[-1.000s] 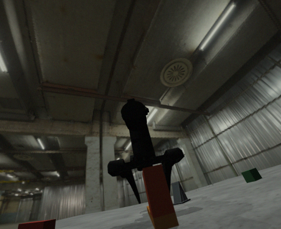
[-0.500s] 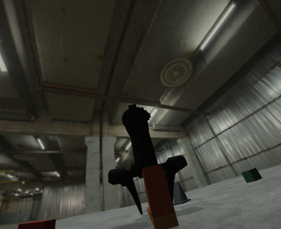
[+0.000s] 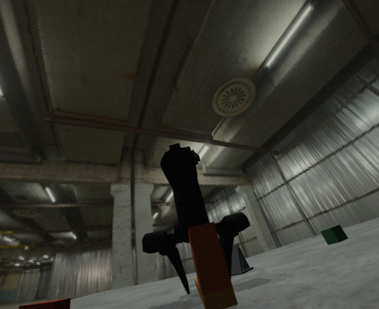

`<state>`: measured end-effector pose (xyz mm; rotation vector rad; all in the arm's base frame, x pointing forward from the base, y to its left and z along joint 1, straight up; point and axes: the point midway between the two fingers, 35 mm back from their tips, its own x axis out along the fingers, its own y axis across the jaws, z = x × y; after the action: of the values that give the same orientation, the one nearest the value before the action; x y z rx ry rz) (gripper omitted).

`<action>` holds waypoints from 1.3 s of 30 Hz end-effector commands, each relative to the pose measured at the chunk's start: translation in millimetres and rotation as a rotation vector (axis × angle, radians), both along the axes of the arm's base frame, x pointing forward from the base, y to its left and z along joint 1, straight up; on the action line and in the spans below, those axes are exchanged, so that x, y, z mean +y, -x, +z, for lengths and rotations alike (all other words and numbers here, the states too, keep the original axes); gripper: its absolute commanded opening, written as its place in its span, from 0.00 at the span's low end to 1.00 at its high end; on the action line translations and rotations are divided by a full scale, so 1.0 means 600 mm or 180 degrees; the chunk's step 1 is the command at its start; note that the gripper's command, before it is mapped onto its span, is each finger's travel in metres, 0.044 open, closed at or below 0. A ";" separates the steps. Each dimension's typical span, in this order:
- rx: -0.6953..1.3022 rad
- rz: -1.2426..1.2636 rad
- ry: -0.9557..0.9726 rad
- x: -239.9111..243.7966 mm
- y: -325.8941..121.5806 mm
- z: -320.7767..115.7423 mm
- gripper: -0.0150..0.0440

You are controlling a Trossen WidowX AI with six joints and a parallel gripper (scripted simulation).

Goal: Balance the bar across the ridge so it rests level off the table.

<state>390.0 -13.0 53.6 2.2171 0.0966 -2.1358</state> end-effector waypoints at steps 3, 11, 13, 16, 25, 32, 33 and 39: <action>0.0000 0.0000 0.0000 0.000 0.000 0.000 0.70; 0.0000 0.0000 0.0000 0.000 0.000 0.000 0.48; 0.0000 0.0000 0.0000 0.000 0.000 0.000 0.45; 0.0000 0.0000 0.0000 0.000 0.000 0.001 0.39; 0.0001 -0.0003 0.0002 0.000 -0.005 0.036 0.25; 0.0002 -0.0006 0.0004 -0.001 -0.007 0.067 0.25; 0.0002 -0.0007 0.0004 -0.001 -0.007 0.071 0.25; 0.0003 -0.0009 0.0006 -0.001 -0.006 0.097 0.25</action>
<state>392.3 -13.0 102.3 2.2062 0.0981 -2.1488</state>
